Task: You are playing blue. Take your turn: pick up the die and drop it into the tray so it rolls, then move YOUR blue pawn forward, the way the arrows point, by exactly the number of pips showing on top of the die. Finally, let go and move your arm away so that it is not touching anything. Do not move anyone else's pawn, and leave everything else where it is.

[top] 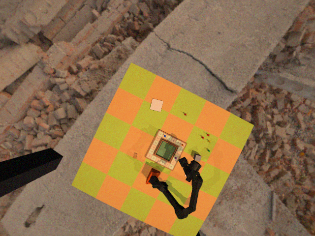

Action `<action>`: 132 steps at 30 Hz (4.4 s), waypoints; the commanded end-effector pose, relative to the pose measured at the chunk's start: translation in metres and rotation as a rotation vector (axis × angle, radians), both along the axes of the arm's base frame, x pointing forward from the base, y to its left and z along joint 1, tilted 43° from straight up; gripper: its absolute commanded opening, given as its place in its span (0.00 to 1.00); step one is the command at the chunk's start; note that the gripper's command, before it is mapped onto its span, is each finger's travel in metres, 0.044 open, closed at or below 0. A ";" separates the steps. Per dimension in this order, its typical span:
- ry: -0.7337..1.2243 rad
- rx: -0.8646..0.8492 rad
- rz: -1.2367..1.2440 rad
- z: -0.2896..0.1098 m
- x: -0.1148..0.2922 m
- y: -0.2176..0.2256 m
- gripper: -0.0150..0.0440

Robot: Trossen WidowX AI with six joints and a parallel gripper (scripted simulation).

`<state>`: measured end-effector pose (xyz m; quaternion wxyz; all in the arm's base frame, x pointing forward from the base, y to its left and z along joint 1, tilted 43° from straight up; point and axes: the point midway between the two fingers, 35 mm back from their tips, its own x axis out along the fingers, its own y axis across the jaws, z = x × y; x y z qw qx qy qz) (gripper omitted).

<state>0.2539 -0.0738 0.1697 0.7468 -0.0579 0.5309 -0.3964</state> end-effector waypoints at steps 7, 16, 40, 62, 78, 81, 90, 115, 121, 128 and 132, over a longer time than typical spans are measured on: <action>0.020 -0.030 -0.002 0.040 -0.015 0.023 0.25; 0.145 -0.046 0.140 0.027 -0.007 0.033 0.25; 0.687 -0.126 0.759 -0.034 0.017 0.082 0.25; 1.185 -0.213 1.322 -0.092 0.019 0.124 0.25; 1.471 -0.265 1.635 -0.126 0.012 0.146 0.25; 1.471 -0.265 1.635 -0.126 0.012 0.146 0.25; 1.339 -0.021 1.769 -0.134 0.006 0.139 0.25; 0.743 0.284 2.150 -0.122 0.008 0.138 0.25; 0.743 0.283 2.150 -0.097 0.013 0.140 0.25; 0.743 0.283 2.150 -0.097 0.012 0.139 0.25; 0.745 0.284 2.141 -0.099 0.012 0.139 0.25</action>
